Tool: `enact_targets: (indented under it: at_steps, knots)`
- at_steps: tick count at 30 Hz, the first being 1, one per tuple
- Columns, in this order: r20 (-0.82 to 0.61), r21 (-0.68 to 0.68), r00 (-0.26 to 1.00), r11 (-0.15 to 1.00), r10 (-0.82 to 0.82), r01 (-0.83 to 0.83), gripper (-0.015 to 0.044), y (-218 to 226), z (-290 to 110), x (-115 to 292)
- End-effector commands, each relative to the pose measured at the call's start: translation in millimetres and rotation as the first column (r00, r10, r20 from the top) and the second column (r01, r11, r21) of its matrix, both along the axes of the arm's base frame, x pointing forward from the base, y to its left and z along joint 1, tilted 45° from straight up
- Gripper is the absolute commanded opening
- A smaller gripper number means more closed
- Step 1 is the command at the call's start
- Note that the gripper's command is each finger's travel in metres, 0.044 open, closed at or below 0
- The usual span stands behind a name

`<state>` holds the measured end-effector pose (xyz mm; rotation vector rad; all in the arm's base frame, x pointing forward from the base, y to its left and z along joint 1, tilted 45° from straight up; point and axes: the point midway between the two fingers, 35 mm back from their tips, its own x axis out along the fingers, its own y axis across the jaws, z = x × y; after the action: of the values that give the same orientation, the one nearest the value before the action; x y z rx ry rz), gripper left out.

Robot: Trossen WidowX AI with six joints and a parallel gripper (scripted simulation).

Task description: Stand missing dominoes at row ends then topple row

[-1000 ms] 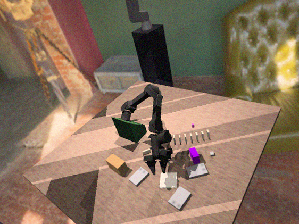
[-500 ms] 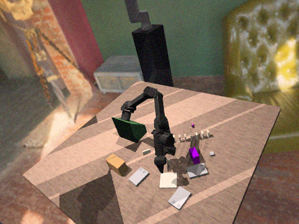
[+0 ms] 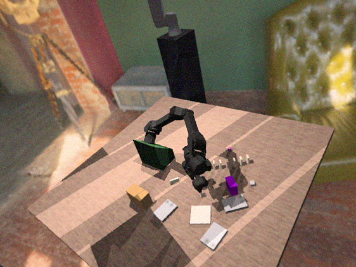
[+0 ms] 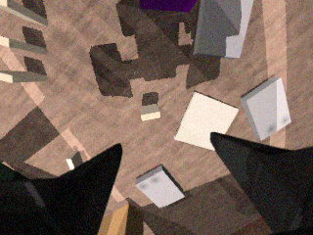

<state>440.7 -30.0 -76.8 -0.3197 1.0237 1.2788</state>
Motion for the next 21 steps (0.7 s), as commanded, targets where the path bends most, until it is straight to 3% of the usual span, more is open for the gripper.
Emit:
enact_targets:
  at_steps: [1,7,14,21]
  knots:
    - [0.018,0.076,0.998,0.995,0.059,-0.06,0.044,4,15,-3]
    - [0.018,0.076,0.998,0.995,0.059,-0.06,0.044,5,14,-3]
    - [0.018,0.079,0.998,0.995,0.058,-0.06,0.044,45,-27,-8]
    - [0.018,0.08,0.998,0.995,0.059,-0.06,0.044,51,-33,-9]
